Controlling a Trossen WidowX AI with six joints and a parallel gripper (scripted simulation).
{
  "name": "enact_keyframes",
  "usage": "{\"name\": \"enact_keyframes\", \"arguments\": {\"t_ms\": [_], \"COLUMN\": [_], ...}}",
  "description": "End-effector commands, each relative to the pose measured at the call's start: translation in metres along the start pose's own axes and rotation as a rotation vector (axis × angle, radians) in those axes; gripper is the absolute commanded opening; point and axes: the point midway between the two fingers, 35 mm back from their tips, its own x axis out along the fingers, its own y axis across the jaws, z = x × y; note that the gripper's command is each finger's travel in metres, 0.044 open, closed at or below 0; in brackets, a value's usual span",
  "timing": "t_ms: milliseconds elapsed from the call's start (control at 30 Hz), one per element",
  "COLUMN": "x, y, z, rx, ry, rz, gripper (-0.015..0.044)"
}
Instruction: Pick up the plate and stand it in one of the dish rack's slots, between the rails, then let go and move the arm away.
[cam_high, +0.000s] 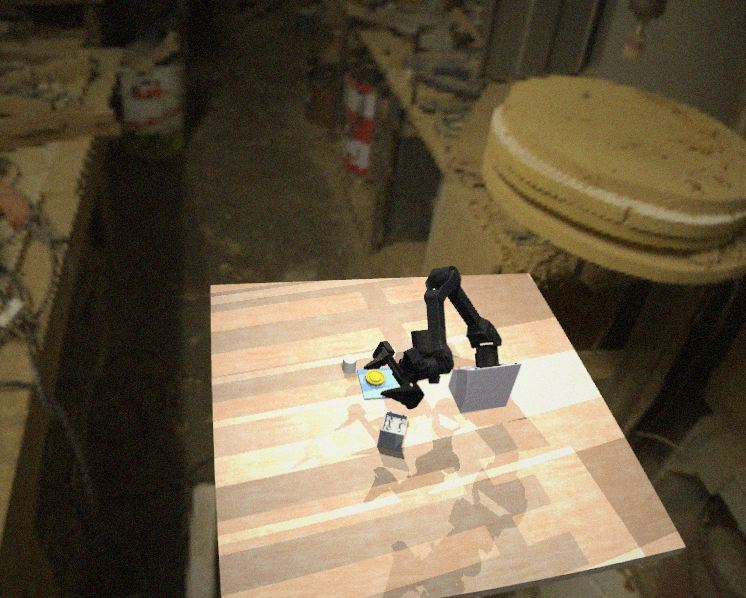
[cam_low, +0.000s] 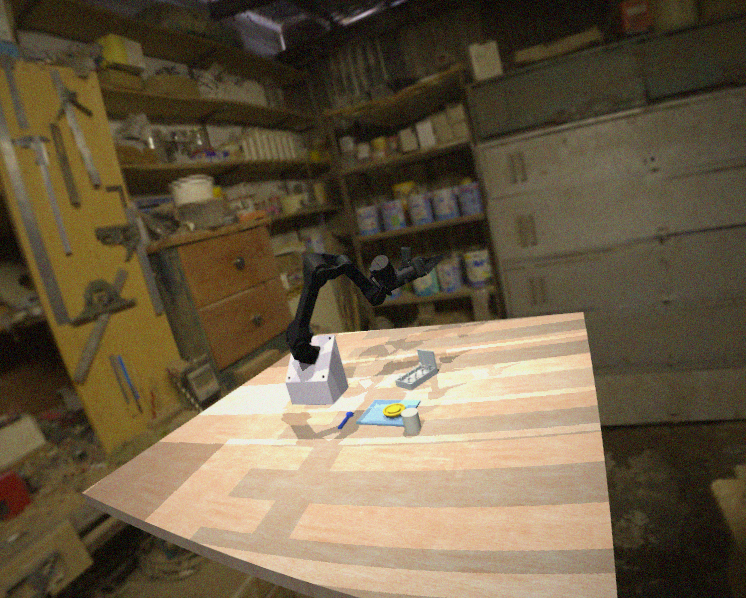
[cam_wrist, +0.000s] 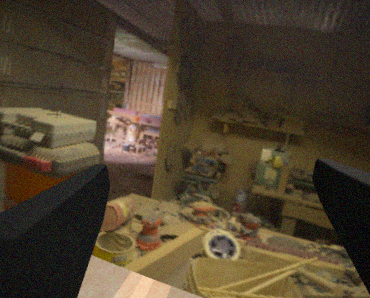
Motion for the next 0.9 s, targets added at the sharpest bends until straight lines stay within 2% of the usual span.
{"name": "enact_keyframes", "arguments": {"t_ms": [0,400,867], "x": [0.000,0.016,-0.007], "y": [0.000,-0.020,-0.063], "z": [-0.001,-0.061,-0.113], "rx": [0.002,0.140,0.255], "ry": [0.005,0.361,0.755], "rz": [0.002,0.085,0.099], "gripper": [0.0400,0.0400,0.0400]}}
